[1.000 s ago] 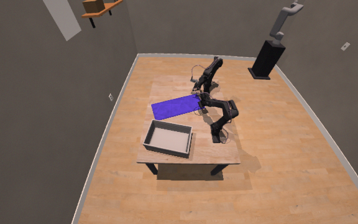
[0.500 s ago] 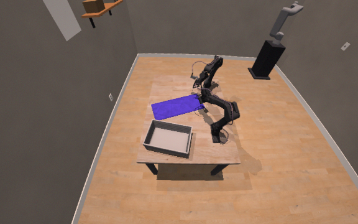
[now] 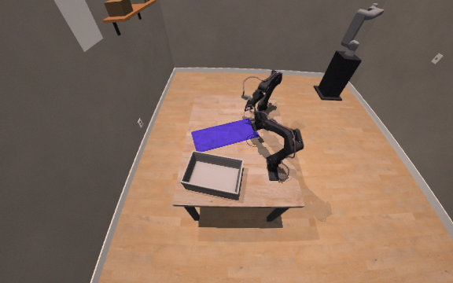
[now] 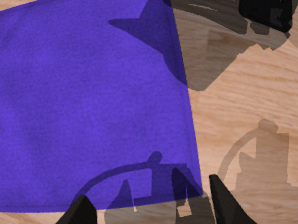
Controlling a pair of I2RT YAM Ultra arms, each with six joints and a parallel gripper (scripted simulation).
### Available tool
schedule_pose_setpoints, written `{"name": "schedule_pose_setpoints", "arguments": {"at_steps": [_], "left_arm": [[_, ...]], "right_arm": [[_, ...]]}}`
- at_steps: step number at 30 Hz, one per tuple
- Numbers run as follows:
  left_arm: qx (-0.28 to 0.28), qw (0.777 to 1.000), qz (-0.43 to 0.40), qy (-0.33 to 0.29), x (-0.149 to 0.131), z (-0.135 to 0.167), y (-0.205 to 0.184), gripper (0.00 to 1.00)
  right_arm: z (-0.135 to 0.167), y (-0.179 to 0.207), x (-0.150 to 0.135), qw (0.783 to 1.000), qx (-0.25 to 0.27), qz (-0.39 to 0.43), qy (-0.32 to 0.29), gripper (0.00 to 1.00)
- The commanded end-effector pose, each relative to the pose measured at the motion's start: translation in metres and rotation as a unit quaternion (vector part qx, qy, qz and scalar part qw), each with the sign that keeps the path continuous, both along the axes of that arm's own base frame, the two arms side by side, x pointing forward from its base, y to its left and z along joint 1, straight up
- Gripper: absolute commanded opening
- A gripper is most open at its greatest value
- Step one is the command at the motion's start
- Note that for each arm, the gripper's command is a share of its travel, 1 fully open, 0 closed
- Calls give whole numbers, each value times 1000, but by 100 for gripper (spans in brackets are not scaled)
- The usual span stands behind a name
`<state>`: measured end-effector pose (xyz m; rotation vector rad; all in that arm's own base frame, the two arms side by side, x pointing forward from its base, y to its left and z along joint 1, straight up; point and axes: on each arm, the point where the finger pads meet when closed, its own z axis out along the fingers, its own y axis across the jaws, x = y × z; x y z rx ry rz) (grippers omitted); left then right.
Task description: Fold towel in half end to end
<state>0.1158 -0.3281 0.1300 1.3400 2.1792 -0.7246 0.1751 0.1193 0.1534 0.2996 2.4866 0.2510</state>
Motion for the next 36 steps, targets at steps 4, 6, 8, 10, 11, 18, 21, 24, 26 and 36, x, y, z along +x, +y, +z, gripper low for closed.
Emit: {"name": "schedule_pose_setpoints", "arguments": {"at_steps": [4,6,8,10,11,18,21,24,26,36], "left_arm": [[-18,1000,9,-7,7,17,-6,60],[-18,1000,9,-7,7,17,-6,60],[-18,1000,9,-7,7,17,-6,60],[-18,1000,9,-7,7,17,-6,60],[-18,1000,9,-7,7,17,-6,60],[-18,1000,9,-7,7,17,-6,60],[29,999,39,-22,-10,-26,-6,34],[38,998,51,-29,-13,-34,-7,34],[41,995,77,-45,-18,-38,-17,34],[93,982,147,-80,-30,-71,-22,34]], "right_arm": [[2,-1,1,1000,0,-2,-2,60],[2,-1,1,1000,0,-2,-2,60],[2,-1,1,1000,0,-2,-2,60],[2,-1,1,1000,0,-2,-2,60],[2,-1,1,1000,0,-2,-2,60],[2,-1,1,1000,0,-2,-2,60],[-29,-12,-12,998,-44,26,33,34],[-38,-14,-15,997,-58,36,43,34],[-54,-12,-19,994,-77,59,56,34],[-93,-19,-35,992,-80,78,52,34]]}}
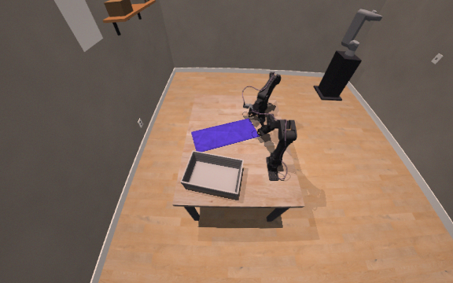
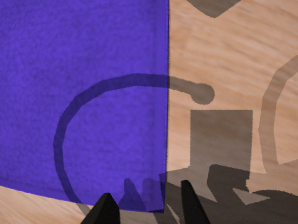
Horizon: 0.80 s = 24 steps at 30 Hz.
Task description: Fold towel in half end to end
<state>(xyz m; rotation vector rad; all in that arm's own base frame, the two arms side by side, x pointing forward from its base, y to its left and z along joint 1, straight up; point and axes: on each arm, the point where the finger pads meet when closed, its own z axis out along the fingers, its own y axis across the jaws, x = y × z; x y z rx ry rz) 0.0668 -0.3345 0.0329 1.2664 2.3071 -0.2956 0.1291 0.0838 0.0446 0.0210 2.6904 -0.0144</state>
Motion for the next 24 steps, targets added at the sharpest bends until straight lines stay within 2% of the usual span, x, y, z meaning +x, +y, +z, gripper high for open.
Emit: {"name": "schedule_pose_setpoints", "arguments": {"at_steps": [1,5,6,7,24], "left_arm": [[-53,996,61,-29,20,37,-17,34],[-59,996,60,-29,20,38,-20,34],[-62,996,60,-29,20,39,-21,34],[-61,996,60,-29,20,38,-21,34],[-60,996,60,-29,20,38,-21,34]], "right_arm": [[21,20,13,998,50,-2,-40,34],[21,20,13,998,50,-2,-40,34],[6,11,9,1000,20,-2,-23,34],[6,10,9,1000,19,-2,-23,34],[10,12,8,999,28,-2,-23,34]]}}
